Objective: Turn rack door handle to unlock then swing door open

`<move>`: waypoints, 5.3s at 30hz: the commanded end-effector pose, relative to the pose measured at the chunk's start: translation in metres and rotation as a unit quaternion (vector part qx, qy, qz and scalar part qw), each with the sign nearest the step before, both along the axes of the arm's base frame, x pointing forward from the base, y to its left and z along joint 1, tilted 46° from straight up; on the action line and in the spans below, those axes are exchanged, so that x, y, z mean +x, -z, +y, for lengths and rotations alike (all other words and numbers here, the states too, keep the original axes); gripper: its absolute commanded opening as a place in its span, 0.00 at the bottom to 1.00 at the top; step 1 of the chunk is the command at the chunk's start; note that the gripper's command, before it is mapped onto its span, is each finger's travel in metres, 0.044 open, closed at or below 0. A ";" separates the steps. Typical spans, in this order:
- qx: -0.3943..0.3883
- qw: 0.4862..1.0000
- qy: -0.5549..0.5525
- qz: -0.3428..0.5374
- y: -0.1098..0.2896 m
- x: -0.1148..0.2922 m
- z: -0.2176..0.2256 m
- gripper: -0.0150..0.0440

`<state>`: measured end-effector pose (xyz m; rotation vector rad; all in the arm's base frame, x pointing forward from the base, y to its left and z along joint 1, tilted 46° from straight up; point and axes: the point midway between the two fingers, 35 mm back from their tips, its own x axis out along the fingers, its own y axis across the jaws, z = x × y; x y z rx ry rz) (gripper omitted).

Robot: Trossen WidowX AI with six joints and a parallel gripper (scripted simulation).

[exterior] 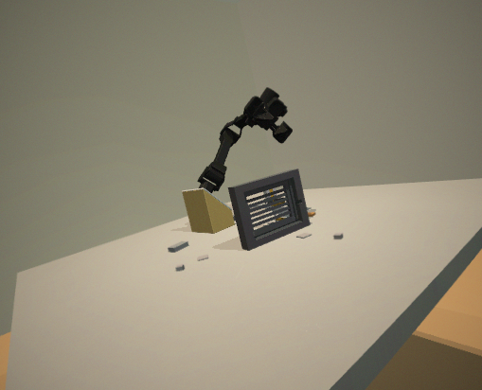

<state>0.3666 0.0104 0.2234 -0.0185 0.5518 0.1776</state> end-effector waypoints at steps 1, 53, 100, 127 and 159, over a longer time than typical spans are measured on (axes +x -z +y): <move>0.009 0.997 -0.024 0.067 0.022 0.003 0.003 0.76; 0.269 0.786 -0.142 0.538 0.127 -0.030 0.027 0.76; 0.270 0.786 -0.142 0.538 0.175 -0.041 0.077 0.67; 0.200 0.816 -0.290 0.457 0.175 -0.041 0.077 0.30; -0.133 0.648 -0.750 -0.007 0.175 -0.041 0.077 0.30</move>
